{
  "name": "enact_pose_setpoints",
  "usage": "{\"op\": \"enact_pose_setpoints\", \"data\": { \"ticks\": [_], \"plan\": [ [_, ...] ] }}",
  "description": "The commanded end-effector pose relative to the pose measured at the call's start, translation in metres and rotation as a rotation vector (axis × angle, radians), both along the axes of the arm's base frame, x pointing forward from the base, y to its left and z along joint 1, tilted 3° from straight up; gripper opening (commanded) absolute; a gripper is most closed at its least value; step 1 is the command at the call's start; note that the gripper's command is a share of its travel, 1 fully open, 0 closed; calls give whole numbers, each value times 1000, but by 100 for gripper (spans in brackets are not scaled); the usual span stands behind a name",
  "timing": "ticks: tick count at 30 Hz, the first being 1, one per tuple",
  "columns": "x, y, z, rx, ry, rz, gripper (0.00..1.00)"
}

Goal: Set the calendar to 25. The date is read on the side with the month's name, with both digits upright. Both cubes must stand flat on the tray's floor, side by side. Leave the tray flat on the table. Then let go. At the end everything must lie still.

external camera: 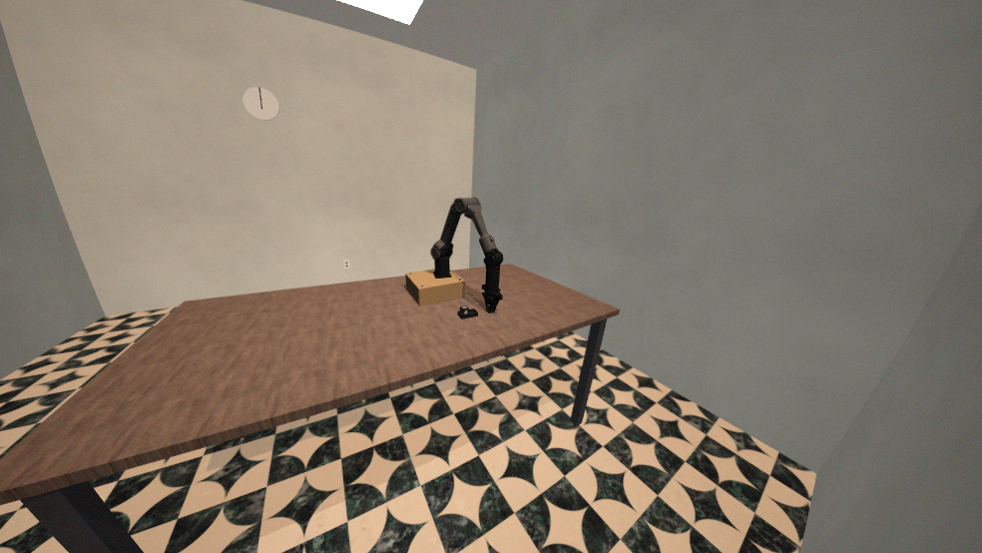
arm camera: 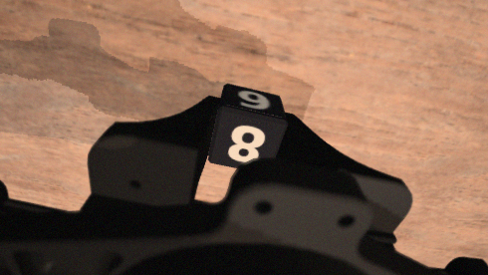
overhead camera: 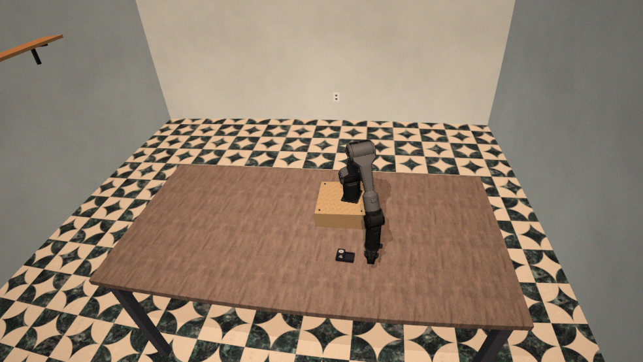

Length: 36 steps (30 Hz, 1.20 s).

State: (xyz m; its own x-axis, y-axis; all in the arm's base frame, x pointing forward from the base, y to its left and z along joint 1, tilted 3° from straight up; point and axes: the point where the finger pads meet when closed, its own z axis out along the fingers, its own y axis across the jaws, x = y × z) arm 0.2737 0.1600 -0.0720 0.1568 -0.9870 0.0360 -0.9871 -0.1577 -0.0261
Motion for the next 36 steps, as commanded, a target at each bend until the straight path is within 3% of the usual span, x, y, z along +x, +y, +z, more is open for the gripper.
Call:
{"op": "enact_pose_setpoints", "data": {
  "ticks": [1, 5, 10, 12, 19, 33, 36],
  "plan": [
    [0, 0, 3, 1, -2, -1, 34],
    [1, 1, 17, 3, -4, 0, 34],
    [-1, 2, 53, 3, -4, 0, 34],
    [-1, 2, 53, 3, -4, 0, 34],
    [-2, 4, 95, 3, -4, 0, 34],
    [-3, 2, 100, 1, -1, -1, 34],
    [4, -33, 106, 1, -1, -9, 34]
  ]
}}
